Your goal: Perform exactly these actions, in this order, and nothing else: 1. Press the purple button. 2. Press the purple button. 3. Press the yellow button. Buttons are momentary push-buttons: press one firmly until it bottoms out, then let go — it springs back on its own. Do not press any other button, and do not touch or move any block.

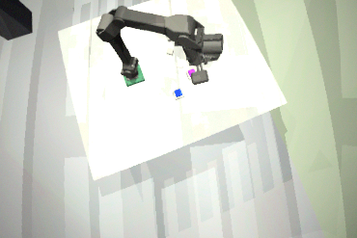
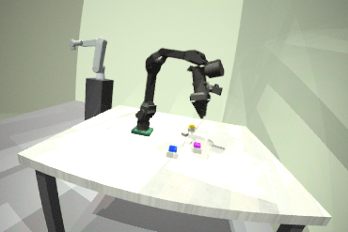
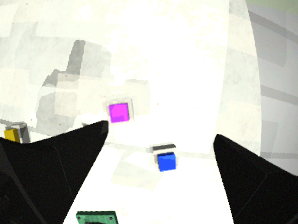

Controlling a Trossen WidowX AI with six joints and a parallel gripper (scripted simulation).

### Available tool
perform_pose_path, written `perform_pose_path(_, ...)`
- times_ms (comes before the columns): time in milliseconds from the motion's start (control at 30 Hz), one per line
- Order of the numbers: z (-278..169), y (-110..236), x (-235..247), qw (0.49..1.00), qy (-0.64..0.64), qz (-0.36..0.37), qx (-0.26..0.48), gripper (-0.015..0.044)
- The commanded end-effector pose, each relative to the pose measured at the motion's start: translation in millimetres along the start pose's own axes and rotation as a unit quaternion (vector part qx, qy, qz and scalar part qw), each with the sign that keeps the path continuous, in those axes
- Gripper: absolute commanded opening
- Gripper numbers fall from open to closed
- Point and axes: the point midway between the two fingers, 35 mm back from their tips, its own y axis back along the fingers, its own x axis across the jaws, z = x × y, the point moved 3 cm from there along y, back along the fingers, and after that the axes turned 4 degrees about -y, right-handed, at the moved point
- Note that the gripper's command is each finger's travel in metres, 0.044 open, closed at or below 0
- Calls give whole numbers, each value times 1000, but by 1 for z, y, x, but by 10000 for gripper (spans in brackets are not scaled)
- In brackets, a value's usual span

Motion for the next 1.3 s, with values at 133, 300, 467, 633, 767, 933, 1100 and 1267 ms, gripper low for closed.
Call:
perform_pose_path(133,-10,-53,56,982,106,64,145,400)
perform_pose_path(300,-12,-61,56,982,106,64,145,348)
perform_pose_path(467,-28,-110,61,982,106,64,145,216)
perform_pose_path(633,-28,-112,61,982,106,64,145,85)
perform_pose_path(767,-28,-112,61,982,106,64,145,20)
perform_pose_path(933,-28,-112,61,982,106,64,145,20)
perform_pose_path(1100,-29,-113,62,982,106,64,145,20)
perform_pose_path(1267,-31,-121,62,982,106,64,145,20)
